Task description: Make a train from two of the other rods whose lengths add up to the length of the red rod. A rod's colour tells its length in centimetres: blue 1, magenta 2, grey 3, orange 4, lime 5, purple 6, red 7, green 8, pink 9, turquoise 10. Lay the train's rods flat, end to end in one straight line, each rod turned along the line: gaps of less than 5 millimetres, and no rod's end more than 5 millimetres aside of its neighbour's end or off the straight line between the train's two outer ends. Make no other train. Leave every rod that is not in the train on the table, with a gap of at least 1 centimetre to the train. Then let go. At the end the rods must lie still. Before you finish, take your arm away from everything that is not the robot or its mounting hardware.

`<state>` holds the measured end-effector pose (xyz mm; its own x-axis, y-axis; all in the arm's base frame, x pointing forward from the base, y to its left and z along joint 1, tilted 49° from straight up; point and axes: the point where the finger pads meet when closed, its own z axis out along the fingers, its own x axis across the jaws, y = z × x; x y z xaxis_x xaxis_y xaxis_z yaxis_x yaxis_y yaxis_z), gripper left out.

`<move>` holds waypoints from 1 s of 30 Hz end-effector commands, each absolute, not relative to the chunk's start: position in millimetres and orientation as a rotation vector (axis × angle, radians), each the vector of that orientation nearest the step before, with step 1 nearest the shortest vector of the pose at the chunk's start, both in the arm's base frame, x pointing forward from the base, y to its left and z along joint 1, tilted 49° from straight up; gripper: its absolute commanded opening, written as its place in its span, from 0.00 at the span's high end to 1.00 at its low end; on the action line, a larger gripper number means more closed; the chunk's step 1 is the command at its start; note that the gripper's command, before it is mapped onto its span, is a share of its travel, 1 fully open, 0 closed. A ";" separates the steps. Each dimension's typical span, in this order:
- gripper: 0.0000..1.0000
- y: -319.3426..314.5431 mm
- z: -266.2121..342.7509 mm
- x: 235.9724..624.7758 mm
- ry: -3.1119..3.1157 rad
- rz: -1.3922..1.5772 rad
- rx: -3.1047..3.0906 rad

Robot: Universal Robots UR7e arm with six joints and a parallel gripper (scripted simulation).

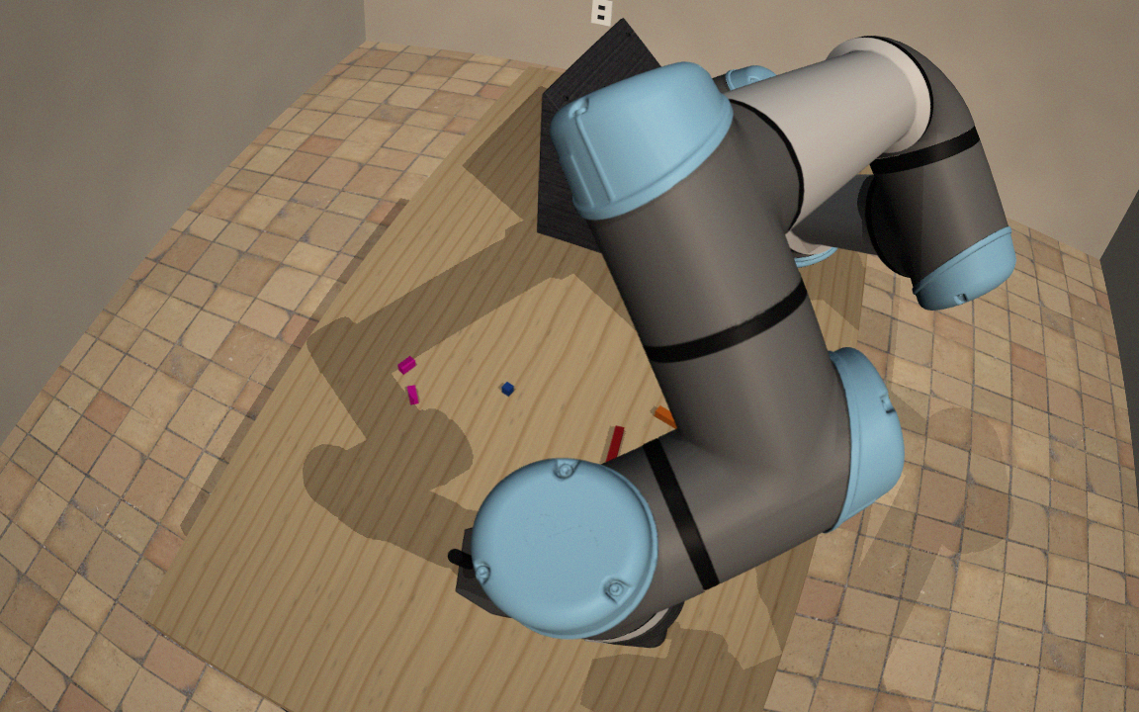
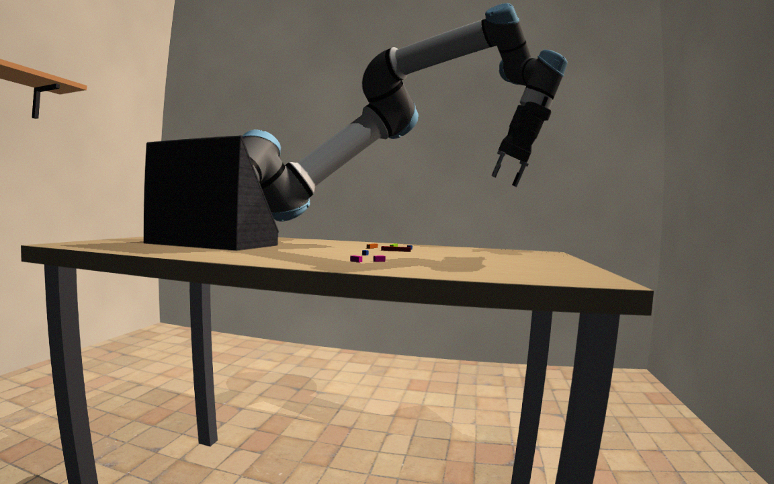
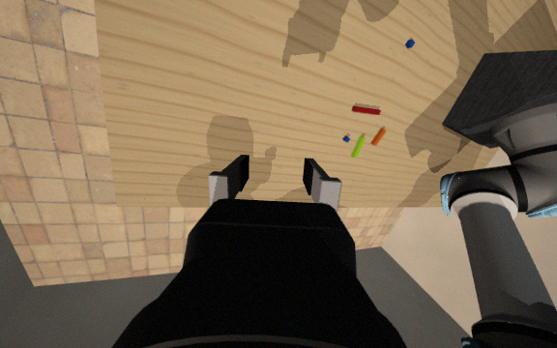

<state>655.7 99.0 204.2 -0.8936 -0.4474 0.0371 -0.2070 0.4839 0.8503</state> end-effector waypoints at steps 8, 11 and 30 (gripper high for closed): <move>0.00 98.3 204.7 655.9 -2.480 -1.368 0.558; 0.00 98.3 204.7 655.9 -2.480 -1.368 0.558; 0.00 97.3 205.9 652.2 -2.488 -1.372 0.571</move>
<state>653.9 98.5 204.7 -0.8936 -0.4478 0.0304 -0.2129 0.4825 0.8496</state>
